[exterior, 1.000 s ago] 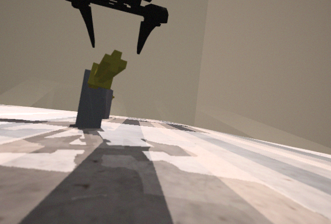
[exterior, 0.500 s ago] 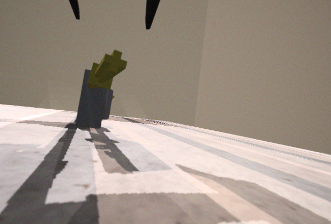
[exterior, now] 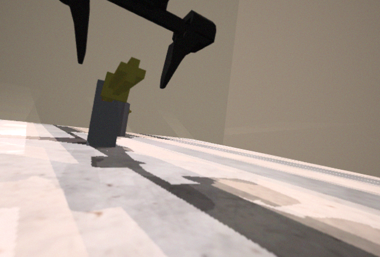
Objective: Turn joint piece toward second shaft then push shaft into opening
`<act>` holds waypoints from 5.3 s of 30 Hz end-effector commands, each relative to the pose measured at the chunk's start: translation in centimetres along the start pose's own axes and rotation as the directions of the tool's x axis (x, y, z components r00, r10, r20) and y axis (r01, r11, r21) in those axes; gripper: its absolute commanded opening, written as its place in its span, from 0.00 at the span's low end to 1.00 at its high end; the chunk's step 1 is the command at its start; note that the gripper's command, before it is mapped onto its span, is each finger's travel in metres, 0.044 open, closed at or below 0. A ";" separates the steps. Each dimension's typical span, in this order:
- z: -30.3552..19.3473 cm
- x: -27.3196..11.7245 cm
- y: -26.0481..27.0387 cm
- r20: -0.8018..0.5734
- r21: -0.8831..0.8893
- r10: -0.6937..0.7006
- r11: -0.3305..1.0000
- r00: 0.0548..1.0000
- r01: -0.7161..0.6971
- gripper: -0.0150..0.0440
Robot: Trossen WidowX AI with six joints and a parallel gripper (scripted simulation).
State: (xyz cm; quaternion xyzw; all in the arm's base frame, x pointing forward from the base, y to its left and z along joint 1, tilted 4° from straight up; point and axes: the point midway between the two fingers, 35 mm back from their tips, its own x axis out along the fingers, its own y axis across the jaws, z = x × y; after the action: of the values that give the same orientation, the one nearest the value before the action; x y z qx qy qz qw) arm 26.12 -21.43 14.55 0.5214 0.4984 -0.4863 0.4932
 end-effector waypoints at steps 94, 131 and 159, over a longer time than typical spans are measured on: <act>0.2 3.6 0.0 0.039 0.002 0.047 0.999 0.998 -0.047 0.25; -4.9 4.0 0.0 0.034 0.003 0.062 0.998 0.997 -0.062 0.25; -8.3 4.1 0.1 0.031 0.003 0.062 0.998 0.998 -0.062 0.25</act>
State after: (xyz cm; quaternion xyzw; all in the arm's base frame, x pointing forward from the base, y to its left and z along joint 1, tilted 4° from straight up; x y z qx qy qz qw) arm 26.36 -13.97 10.95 0.5262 0.4690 -0.4859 0.5168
